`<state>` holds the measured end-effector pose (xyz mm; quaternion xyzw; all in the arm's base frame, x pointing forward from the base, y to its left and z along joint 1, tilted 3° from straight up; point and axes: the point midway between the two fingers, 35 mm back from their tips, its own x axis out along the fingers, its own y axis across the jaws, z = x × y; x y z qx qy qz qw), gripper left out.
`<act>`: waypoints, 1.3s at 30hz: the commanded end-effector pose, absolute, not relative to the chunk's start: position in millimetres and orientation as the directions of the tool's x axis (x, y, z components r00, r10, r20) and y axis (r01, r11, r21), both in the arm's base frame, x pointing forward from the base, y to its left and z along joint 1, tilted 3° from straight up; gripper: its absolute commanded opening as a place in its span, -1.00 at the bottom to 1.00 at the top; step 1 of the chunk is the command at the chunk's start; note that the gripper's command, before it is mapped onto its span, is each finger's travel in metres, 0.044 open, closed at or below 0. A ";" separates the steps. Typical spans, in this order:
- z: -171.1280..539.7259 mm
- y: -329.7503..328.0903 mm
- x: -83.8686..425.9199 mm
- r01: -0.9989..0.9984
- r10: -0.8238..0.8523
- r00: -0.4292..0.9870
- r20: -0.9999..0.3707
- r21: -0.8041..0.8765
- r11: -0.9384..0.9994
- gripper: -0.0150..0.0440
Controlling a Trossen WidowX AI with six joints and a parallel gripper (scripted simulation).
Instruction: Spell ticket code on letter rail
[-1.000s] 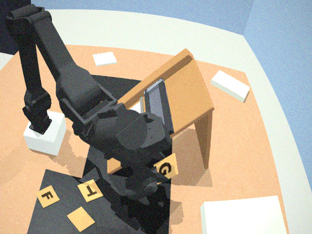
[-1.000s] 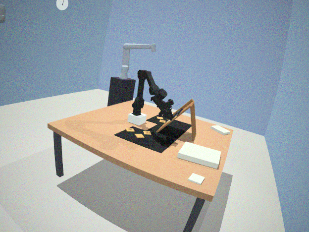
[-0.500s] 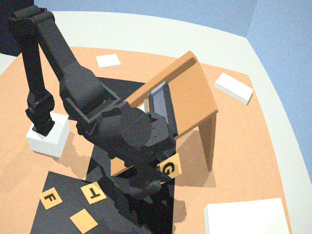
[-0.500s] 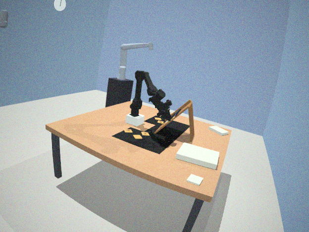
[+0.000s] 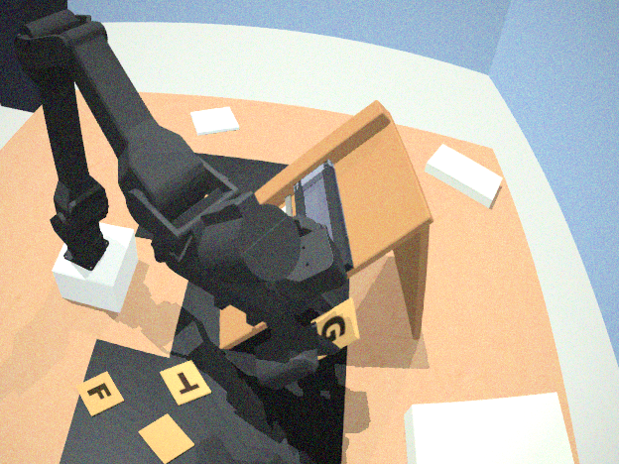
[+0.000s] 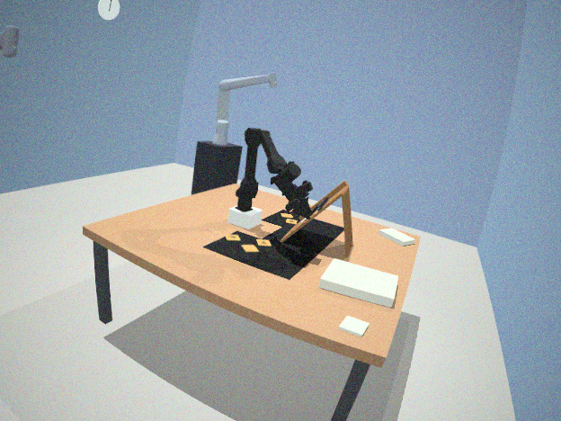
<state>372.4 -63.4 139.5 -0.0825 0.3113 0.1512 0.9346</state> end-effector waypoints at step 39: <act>139.0 -43.4 365.1 -0.328 0.228 0.762 -0.606 -0.057 0.943 -0.49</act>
